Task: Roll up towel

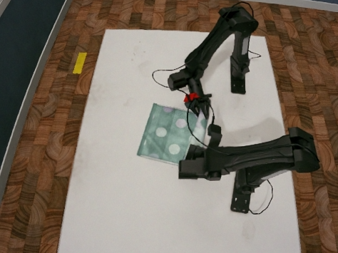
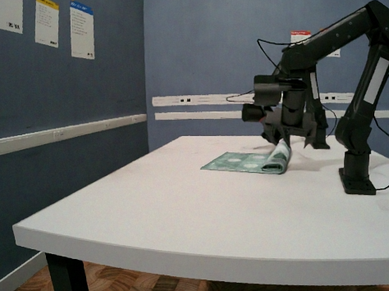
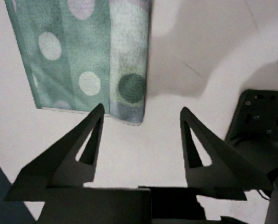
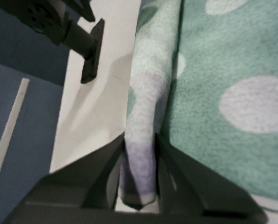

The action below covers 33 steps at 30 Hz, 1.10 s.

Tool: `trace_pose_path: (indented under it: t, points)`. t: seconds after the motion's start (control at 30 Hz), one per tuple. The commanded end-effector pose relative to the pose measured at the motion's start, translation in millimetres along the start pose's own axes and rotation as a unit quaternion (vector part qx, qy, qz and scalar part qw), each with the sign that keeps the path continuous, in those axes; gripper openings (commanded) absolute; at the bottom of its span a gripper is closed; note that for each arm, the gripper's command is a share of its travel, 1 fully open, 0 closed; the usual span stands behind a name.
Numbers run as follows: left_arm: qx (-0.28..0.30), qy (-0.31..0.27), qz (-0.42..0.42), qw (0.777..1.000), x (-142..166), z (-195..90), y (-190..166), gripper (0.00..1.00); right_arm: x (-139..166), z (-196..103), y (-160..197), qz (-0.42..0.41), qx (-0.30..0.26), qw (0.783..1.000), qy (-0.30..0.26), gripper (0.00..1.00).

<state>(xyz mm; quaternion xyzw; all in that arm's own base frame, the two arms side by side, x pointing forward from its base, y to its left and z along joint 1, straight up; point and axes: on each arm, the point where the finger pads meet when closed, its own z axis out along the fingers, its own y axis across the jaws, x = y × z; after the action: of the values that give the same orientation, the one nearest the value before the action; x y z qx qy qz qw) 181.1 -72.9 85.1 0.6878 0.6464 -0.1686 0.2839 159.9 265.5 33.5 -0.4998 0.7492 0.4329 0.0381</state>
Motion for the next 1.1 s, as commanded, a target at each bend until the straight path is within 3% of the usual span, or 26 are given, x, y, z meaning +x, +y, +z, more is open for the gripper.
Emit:
trace_pose_path:
  t: [0.0, 0.6, 1.07]
  points:
    - [-0.066, -0.018, 0.037, 0.997, -5.1, 2.1, 13.4, 0.97, -5.6, -3.5, 10.8, 0.012, -0.048, 0.999, 0.002, 0.29]
    - [-0.049, -0.030, 0.079, 0.995, -2.3, -0.5, 34.0, 0.98, 0.0, 3.7, 3.7, 0.025, -0.063, 0.998, 0.002, 0.29]
    - [-0.052, -0.029, 0.076, 0.995, 28.3, 40.6, 18.4, 0.98, 0.0, 3.7, 3.7, 0.025, -0.063, 0.998, 0.002, 0.29]
